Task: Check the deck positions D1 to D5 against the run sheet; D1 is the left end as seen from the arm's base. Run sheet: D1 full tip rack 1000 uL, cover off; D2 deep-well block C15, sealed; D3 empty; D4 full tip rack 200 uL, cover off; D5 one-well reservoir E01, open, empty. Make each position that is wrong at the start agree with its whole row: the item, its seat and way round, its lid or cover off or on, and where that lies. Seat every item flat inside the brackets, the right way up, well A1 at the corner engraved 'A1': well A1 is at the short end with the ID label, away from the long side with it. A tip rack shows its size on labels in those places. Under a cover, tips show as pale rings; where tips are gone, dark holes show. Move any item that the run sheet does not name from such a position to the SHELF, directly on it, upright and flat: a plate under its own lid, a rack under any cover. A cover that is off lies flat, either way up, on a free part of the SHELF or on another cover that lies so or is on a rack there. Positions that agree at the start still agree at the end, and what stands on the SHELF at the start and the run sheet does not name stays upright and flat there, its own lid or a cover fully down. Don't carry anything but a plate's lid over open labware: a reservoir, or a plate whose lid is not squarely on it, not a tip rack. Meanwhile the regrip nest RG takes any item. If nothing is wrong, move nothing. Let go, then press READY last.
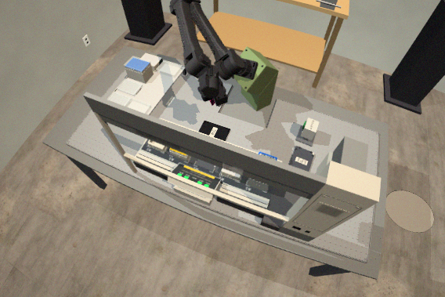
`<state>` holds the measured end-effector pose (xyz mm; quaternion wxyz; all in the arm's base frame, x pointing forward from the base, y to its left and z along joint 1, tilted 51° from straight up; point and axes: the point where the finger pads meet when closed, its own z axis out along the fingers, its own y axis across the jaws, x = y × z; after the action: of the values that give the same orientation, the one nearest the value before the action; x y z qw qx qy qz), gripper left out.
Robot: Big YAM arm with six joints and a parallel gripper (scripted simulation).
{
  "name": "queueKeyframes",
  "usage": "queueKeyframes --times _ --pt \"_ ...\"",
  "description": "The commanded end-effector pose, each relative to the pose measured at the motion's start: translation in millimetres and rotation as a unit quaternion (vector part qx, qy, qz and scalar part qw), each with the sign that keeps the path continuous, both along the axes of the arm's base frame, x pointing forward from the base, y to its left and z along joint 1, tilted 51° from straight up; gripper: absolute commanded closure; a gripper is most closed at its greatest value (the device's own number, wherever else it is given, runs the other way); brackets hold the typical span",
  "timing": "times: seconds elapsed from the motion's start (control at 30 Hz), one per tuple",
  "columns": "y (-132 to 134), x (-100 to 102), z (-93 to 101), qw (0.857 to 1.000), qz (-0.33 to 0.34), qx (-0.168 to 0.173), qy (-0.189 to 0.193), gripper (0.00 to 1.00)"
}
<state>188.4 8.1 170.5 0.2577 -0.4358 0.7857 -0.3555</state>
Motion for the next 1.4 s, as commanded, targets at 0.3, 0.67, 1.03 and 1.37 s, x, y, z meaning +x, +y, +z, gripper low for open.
queueKeyframes --times 0.3,0.67,1.03,1.37 --pt "60.7 4.9 -12.9 0.999 0.033 -0.017 0.011 1.00" --pt "91.9 4.6 -29.0 0.998 0.053 -0.037 0.022 1.00" --pt "134.7 2.6 -54.0 0.986 0.116 -0.107 0.057 1.00" --pt "166.6 2.7 -73.4 0.984 0.120 -0.115 0.062 1.00"
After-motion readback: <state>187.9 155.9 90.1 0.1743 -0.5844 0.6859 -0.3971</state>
